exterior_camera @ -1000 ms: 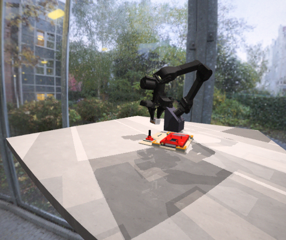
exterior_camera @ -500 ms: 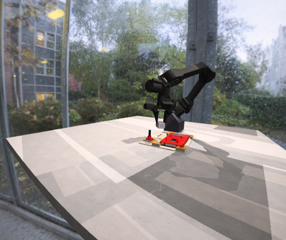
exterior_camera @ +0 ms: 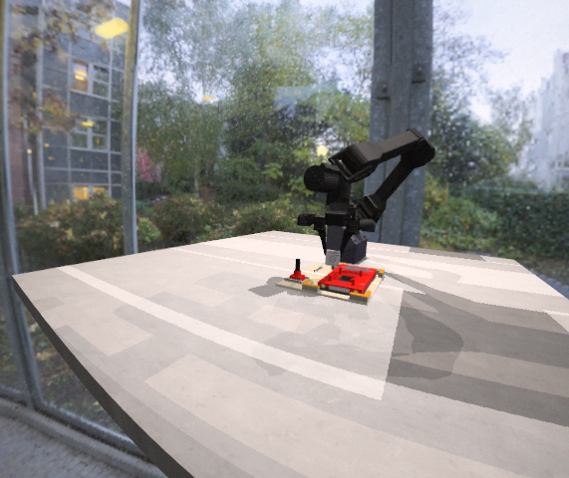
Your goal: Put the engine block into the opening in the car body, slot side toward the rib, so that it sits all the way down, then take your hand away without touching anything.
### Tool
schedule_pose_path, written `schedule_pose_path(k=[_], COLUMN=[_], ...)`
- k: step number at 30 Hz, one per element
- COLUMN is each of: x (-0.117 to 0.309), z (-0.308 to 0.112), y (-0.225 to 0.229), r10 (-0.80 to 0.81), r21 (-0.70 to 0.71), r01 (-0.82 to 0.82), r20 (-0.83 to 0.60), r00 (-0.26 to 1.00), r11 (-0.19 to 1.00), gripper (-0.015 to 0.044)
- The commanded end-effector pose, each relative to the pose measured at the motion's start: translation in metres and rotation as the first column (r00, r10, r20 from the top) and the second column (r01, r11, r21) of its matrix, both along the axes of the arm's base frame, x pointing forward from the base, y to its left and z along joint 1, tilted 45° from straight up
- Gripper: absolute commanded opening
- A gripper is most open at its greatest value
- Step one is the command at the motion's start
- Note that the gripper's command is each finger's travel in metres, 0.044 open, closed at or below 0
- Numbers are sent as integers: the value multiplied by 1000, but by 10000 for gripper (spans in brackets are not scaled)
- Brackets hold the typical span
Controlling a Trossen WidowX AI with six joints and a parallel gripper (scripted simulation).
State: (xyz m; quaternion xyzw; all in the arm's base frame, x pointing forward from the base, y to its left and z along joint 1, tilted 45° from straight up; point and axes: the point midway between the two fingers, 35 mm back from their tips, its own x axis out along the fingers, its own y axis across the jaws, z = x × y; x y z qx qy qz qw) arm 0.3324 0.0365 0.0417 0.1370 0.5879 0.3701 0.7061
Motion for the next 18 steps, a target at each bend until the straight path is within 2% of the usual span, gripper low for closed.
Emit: schedule_pose_path(k=[1,12,18], x=[3,4,5], z=[9,22,21], y=[10,38,37], r10=[-62,-216,-233], r21=[11,22,18], r01=[63,226,244], r20=[-47,-224,-241], r00=[997,950,942], r11=[998,974,970], gripper=[0,0,157])
